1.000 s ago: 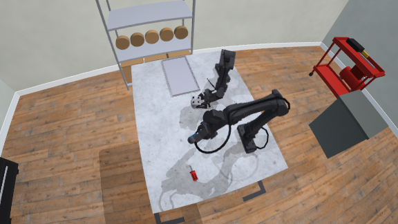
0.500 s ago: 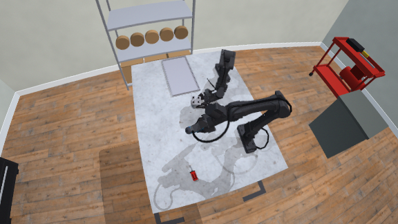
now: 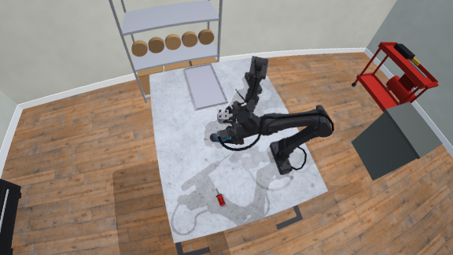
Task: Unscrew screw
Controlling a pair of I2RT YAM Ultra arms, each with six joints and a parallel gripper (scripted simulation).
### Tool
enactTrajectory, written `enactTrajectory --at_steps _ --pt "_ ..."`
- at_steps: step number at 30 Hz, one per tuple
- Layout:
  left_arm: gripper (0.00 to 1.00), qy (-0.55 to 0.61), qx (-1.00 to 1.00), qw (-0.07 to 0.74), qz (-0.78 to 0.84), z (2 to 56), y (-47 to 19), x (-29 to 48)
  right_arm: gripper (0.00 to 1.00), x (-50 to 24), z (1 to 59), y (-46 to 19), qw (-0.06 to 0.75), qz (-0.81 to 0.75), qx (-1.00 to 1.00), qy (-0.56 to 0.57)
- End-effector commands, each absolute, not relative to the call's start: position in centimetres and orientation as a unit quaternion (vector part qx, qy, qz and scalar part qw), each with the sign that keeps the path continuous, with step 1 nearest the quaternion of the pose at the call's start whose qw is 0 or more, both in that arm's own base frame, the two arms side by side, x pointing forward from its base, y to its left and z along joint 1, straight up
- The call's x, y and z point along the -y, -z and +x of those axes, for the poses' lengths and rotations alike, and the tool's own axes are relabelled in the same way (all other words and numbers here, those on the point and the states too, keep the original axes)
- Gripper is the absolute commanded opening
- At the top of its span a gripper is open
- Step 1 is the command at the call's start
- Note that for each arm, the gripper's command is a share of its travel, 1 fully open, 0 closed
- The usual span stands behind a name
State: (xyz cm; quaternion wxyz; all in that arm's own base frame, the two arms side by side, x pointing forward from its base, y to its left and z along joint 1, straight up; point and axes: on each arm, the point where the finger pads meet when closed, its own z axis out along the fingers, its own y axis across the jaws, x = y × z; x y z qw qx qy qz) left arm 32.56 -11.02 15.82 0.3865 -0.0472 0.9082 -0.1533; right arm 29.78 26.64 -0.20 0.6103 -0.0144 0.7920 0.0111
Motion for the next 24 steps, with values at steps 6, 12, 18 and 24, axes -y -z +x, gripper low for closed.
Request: enactTrajectory --at_steps 6,12,18,24 --pt "0.42 0.175 -0.866 0.467 -0.015 34.7 -20.4 12.3 0.59 -26.8 29.9 -0.1 0.612 -0.011 -0.790 -0.015" --pt "0.42 0.195 -0.847 0.494 0.038 33.4 -21.8 15.0 0.59 -26.8 29.9 -0.1 0.612 -0.011 -0.790 -0.015" --pt "0.42 0.208 -0.828 0.514 0.085 32.3 -22.0 17.0 0.59 -26.8 29.9 -0.1 0.612 -0.011 -0.790 -0.015" --pt "0.42 0.206 -0.827 0.515 0.090 32.0 -21.7 17.1 0.59 -26.8 29.9 -0.1 0.612 -0.011 -0.790 -0.015"
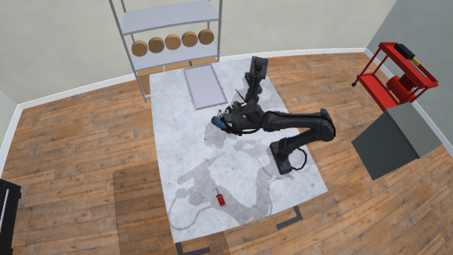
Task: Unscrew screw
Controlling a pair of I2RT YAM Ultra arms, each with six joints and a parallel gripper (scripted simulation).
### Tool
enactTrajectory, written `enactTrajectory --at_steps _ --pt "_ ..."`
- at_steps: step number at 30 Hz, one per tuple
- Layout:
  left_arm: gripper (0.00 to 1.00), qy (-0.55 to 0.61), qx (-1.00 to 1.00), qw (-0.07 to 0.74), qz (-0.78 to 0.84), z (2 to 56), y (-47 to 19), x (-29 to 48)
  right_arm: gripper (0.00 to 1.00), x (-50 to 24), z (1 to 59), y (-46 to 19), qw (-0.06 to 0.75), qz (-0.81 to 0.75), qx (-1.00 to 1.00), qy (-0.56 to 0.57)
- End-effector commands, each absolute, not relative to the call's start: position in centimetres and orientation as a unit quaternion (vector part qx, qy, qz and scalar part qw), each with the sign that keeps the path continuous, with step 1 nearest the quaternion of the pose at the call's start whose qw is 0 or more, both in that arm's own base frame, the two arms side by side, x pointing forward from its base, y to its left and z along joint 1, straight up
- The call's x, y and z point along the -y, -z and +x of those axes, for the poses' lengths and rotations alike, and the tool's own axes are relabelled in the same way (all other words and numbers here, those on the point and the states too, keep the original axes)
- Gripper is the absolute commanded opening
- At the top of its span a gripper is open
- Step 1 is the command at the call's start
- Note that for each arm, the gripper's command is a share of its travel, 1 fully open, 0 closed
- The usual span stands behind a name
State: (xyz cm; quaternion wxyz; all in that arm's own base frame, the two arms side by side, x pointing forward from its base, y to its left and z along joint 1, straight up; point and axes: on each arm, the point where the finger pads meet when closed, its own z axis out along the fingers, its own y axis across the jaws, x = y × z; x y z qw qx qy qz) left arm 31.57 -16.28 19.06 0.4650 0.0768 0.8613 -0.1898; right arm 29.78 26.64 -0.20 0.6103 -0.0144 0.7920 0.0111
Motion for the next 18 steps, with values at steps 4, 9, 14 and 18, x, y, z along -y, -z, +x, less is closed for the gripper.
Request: enactTrajectory --at_steps 4,9,14,18 --pt "0.42 0.222 -0.802 0.542 0.118 31.4 -23.9 18.6 0.59 -26.8 29.9 -0.1 0.612 -0.011 -0.790 -0.015" --pt "0.42 0.232 -0.782 0.558 0.151 30.3 -24.5 20.1 0.59 -26.8 29.9 -0.1 0.612 -0.011 -0.790 -0.015" --pt "0.42 0.231 -0.774 0.567 0.159 30.7 -25.1 20.6 0.59 -26.8 29.9 -0.1 0.612 -0.011 -0.790 -0.015" --pt "0.42 0.238 -0.767 0.569 0.177 29.3 -24.5 21.1 0.59 -26.8 29.9 -0.1 0.612 -0.011 -0.790 -0.015"
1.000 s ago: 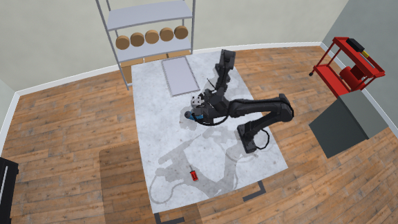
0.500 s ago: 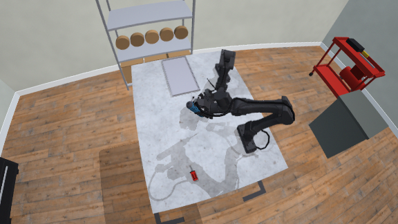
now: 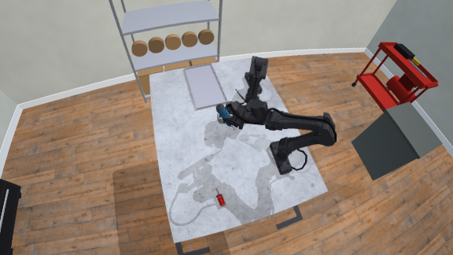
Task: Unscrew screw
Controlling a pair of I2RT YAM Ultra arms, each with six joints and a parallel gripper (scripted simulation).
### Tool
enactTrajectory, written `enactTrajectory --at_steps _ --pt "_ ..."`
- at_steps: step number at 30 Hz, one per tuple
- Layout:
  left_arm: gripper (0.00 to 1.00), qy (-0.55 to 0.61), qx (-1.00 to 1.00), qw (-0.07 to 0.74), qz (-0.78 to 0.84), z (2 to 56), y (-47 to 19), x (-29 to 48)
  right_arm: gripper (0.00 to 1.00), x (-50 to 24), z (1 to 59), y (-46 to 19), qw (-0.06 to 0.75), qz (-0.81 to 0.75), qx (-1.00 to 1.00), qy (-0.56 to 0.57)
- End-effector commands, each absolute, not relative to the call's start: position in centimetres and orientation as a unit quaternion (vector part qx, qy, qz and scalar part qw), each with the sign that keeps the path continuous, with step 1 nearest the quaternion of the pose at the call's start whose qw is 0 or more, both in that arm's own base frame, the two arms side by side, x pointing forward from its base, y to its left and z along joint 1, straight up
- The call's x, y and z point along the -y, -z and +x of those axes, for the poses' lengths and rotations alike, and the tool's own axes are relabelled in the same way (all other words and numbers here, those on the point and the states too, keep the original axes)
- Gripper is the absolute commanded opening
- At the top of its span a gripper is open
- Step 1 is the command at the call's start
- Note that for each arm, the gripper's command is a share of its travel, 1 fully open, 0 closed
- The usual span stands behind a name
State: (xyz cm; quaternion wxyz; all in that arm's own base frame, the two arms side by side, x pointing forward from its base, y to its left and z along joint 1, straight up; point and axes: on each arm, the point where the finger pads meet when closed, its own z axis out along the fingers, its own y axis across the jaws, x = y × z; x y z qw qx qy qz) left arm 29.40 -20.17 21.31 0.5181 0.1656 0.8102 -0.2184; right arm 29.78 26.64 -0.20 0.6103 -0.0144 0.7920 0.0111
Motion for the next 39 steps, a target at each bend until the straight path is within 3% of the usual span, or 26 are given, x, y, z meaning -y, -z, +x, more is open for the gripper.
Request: enactTrajectory --at_steps 1,15,27,39 --pt "0.42 0.242 -0.761 0.573 0.184 29.0 -24.7 21.4 0.59 -26.8 29.9 -0.1 0.612 -0.011 -0.790 -0.015" --pt "0.42 0.261 -0.710 0.613 0.230 27.4 -27.6 23.8 0.59 -26.8 29.9 -0.1 0.612 -0.011 -0.790 -0.015" --pt "0.42 0.294 -0.636 0.651 0.293 22.8 -29.3 26.0 0.59 -26.8 29.9 -0.1 0.612 -0.011 -0.790 -0.015" --pt "0.42 0.290 -0.627 0.667 0.280 24.0 -30.8 26.2 0.59 -26.8 29.9 -0.1 0.612 -0.011 -0.790 -0.015"
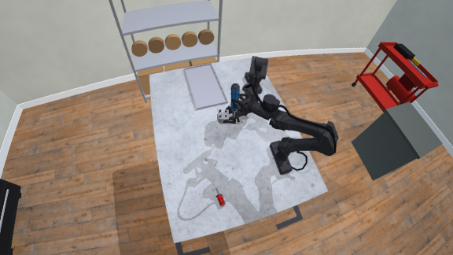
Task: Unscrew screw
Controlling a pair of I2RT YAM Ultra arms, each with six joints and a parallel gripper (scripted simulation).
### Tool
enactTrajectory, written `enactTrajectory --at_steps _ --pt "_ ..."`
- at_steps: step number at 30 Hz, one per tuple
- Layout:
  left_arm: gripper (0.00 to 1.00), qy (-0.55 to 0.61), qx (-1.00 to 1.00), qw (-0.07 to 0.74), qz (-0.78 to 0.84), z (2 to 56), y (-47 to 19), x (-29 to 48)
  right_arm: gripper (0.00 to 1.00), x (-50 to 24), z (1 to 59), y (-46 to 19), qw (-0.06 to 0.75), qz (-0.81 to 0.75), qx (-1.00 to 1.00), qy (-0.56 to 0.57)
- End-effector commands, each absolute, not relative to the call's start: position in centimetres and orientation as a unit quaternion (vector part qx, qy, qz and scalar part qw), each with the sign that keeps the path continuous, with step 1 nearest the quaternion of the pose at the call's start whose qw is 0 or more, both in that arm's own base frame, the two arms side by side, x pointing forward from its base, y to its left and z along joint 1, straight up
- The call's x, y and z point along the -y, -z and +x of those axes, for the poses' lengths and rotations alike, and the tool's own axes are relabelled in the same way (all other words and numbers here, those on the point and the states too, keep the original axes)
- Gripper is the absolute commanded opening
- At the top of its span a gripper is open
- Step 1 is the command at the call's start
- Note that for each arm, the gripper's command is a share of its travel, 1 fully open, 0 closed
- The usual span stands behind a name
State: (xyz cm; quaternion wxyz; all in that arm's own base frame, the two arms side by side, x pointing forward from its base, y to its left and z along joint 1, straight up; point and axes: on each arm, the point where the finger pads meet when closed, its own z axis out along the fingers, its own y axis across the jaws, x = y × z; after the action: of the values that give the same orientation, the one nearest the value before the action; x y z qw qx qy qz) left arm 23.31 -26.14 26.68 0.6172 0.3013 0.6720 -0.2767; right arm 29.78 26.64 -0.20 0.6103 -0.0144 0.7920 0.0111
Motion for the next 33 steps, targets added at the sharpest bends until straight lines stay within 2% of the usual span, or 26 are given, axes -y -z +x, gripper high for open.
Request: enactTrajectory --at_steps 1,5,7,33 --pt "0.42 0.290 -0.625 0.669 0.280 24.0 -30.9 26.2 0.59 -26.8 29.9 -0.1 0.612 -0.011 -0.790 -0.015" --pt "0.42 0.286 -0.632 0.662 0.283 24.0 -29.2 26.2 0.59 -26.8 29.9 -0.1 0.612 -0.011 -0.790 -0.015" --pt "0.42 0.297 -0.612 0.679 0.276 23.7 -31.7 26.1 0.59 -26.8 29.9 -0.1 0.612 -0.011 -0.790 -0.015" --pt "0.42 0.308 -0.599 0.691 0.264 23.3 -33.1 25.7 0.59 -26.8 29.9 -0.1 0.612 -0.011 -0.790 -0.015"
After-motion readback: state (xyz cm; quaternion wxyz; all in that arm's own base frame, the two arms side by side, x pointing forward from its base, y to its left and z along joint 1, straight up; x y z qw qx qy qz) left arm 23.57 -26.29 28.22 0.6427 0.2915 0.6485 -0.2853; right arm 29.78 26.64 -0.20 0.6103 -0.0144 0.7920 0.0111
